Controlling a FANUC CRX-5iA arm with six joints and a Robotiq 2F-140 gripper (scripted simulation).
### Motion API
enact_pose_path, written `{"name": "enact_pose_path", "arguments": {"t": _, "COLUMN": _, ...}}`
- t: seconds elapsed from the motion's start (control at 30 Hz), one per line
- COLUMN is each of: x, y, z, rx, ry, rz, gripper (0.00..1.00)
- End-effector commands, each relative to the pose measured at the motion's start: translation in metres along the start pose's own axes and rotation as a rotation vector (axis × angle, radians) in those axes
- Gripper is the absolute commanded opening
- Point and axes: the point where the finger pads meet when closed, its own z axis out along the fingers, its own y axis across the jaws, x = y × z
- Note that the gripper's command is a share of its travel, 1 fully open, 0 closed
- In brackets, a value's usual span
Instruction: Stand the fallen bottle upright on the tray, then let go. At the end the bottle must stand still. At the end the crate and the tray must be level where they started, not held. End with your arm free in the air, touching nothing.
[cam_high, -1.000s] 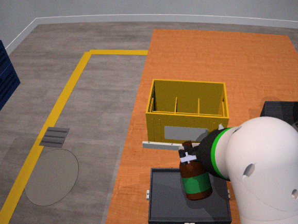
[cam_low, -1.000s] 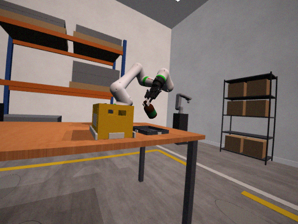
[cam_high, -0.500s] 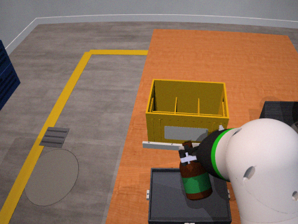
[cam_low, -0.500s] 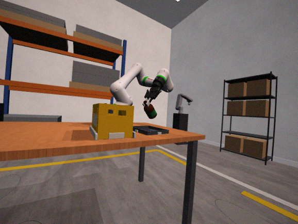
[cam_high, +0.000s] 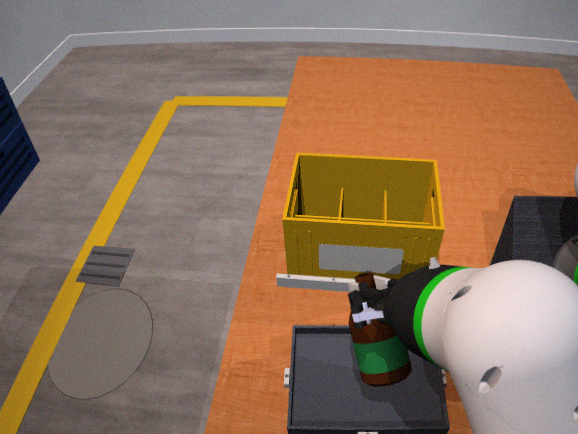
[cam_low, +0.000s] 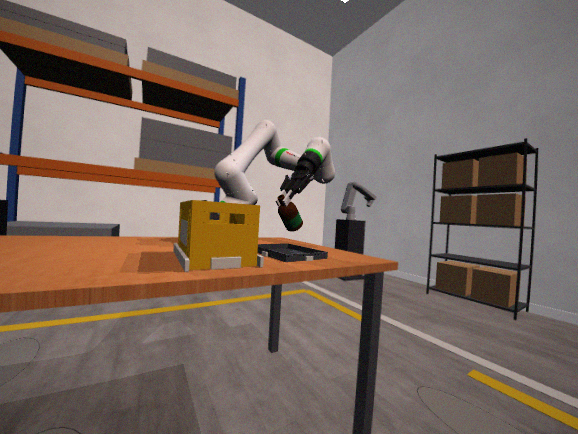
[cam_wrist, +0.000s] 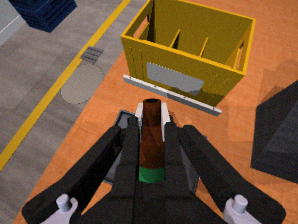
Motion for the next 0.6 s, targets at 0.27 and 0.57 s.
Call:
{"name": "enact_pose_path", "arguments": {"t": 0.27, "x": -0.0013, "y": -0.0013, "z": -0.0011, "rx": 0.006, "ry": 0.080, "rz": 0.001, "gripper": 0.00}}
{"name": "enact_pose_path", "arguments": {"t": 0.57, "x": -0.0022, "y": -0.0026, "z": -0.0018, "rx": 0.011, "ry": 0.102, "rz": 0.000, "gripper": 0.00}}
